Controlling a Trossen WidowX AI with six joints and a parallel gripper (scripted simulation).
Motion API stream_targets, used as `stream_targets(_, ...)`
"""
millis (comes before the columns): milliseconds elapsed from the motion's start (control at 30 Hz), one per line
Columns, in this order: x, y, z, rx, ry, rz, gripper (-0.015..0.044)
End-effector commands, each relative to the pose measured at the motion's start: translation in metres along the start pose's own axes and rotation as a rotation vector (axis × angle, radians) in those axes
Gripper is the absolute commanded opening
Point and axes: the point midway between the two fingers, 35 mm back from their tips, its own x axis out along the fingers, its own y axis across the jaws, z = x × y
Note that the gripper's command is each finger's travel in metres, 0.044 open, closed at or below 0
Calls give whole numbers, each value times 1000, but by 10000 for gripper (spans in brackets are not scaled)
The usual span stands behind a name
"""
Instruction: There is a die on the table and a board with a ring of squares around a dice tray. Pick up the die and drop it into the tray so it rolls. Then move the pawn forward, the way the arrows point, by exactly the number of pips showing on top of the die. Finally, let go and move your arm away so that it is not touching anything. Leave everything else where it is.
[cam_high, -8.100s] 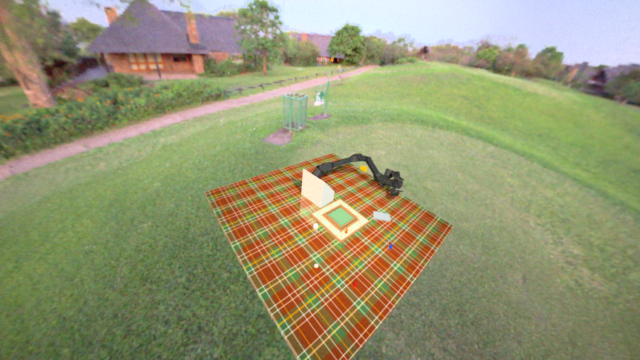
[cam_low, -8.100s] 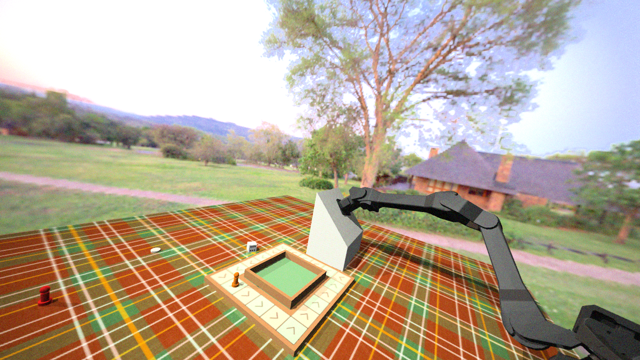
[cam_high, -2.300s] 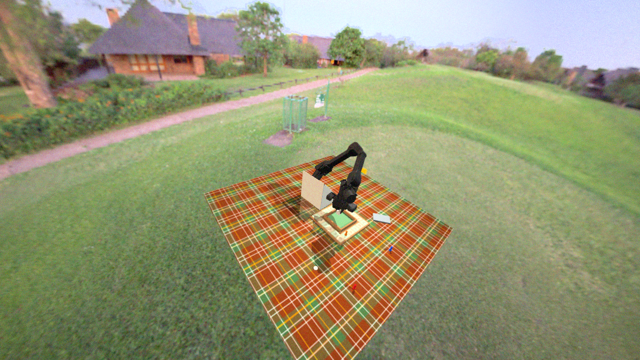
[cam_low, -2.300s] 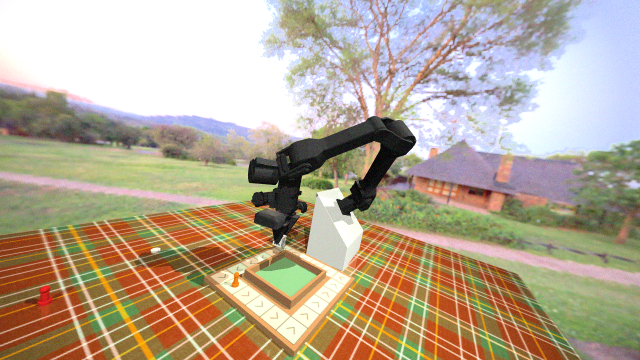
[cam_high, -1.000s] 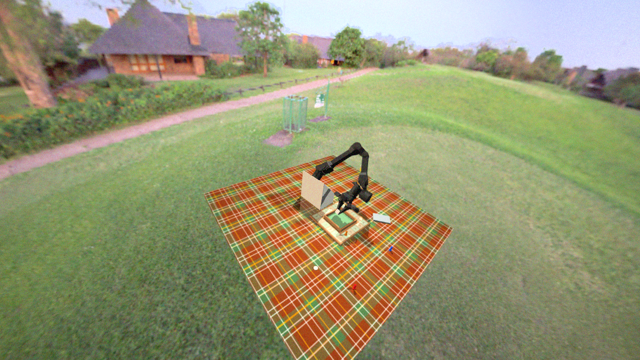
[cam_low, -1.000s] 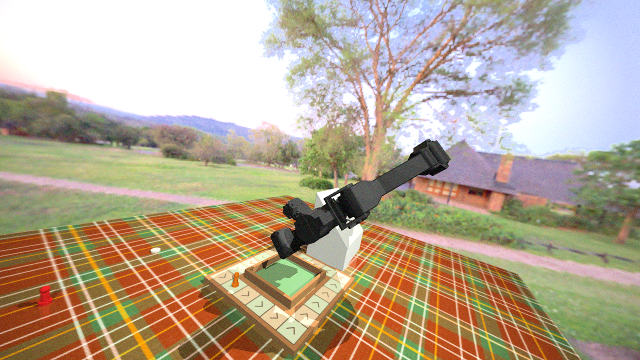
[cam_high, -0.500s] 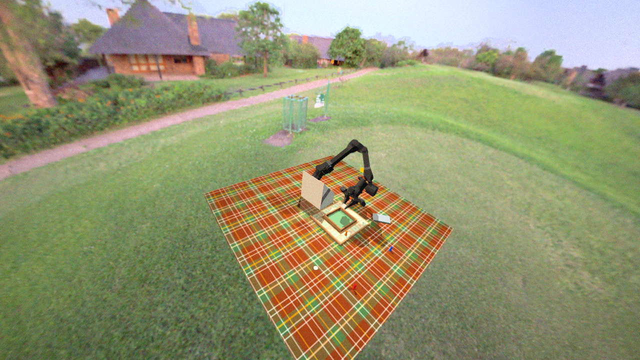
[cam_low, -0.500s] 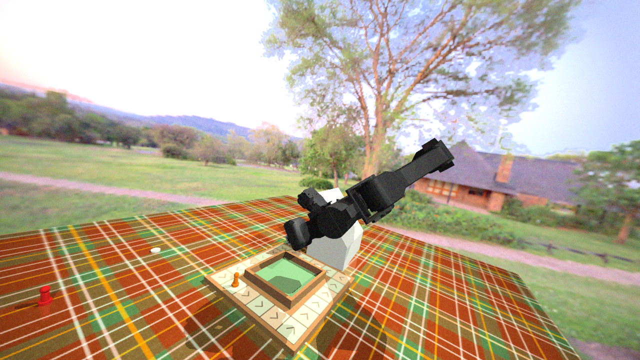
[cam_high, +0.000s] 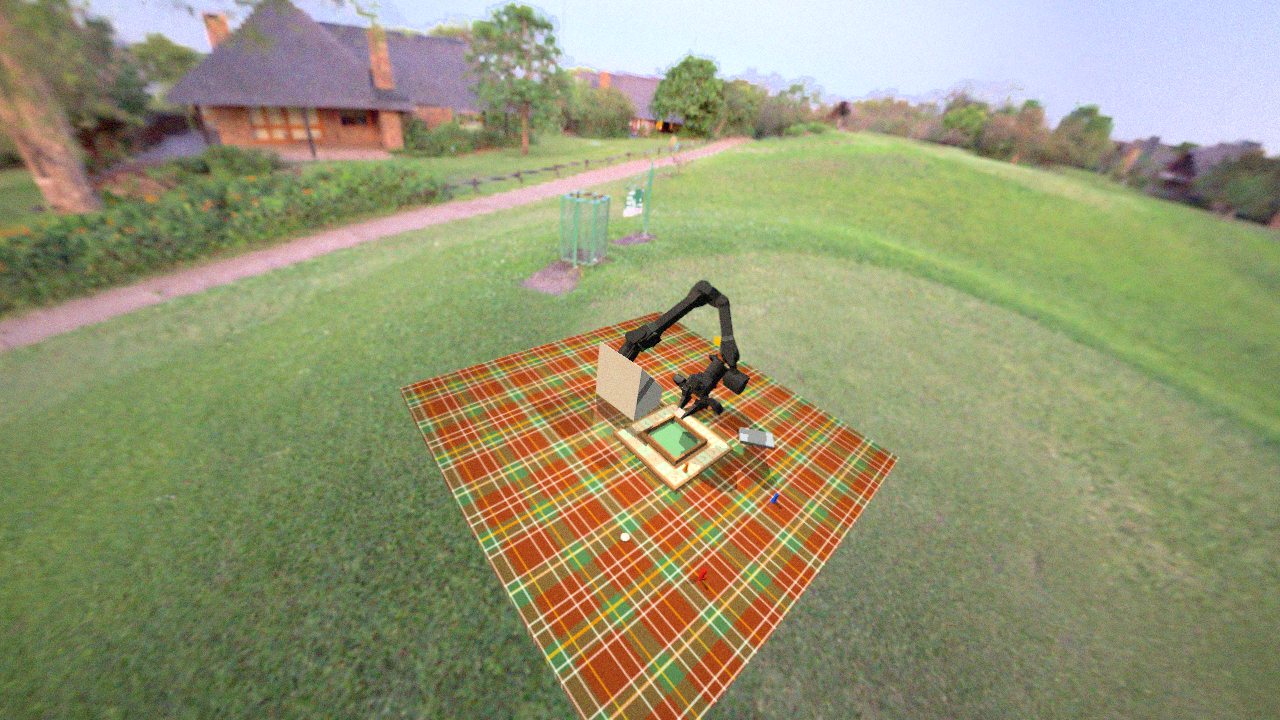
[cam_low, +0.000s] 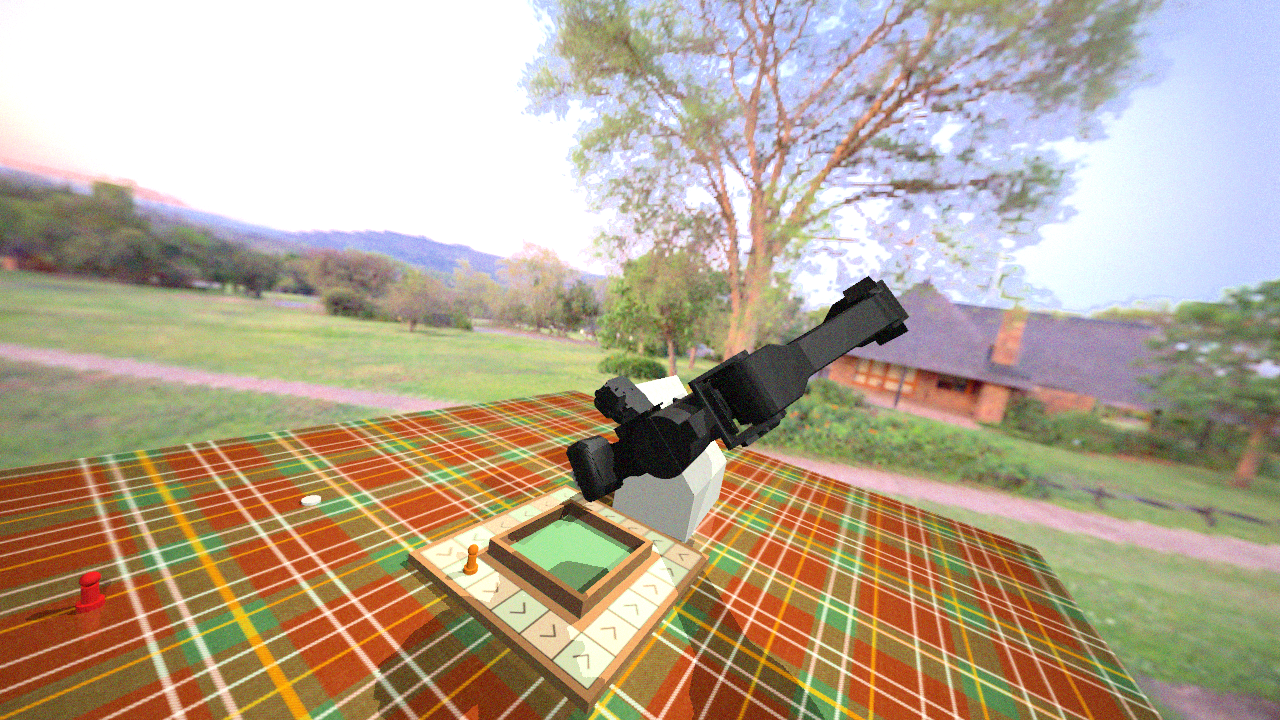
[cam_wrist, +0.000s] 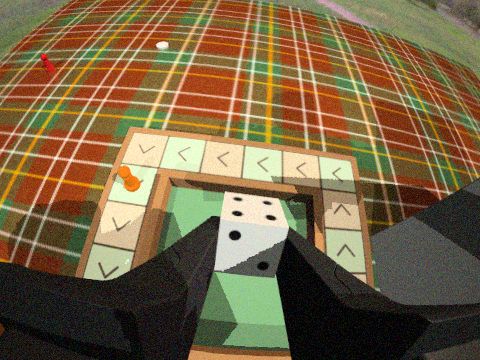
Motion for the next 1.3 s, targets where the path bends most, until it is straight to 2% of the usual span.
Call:
stream_targets(0, 0, 0, 0, 0, 0, 2, 131)
stream_targets(133, -2, 0, 2, 0, 0, 1, 236)
stream_targets(267, -27, -2, 30, -6, -7, -7, 341)
stream_targets(400, -19, -3, 28, -16, 60, -31, 440)
stream_targets(533, 12, -6, 15, -36, 468, -88, 440)
stream_targets(600, 20, -4, 11, -24, 685, -58, 440)
stream_targets(667, 23, -1, 11, -6, 825, -14, 440)
stream_targets(800, 23, 0, 11, -4, 842, -7, 440)
stream_targets(833, 25, -4, 14, 5, 768, -44, 440)
stream_targets(867, 25, -4, 14, 5, 768, -44, 440)
stream_targets(967, 30, 8, 17, -124, 775, 12, 361)
stream_targets(1167, 52, 57, 26, -658, 773, 255, 204)
stream_targets(1267, 67, 81, 30, -922, 755, 384, 200)
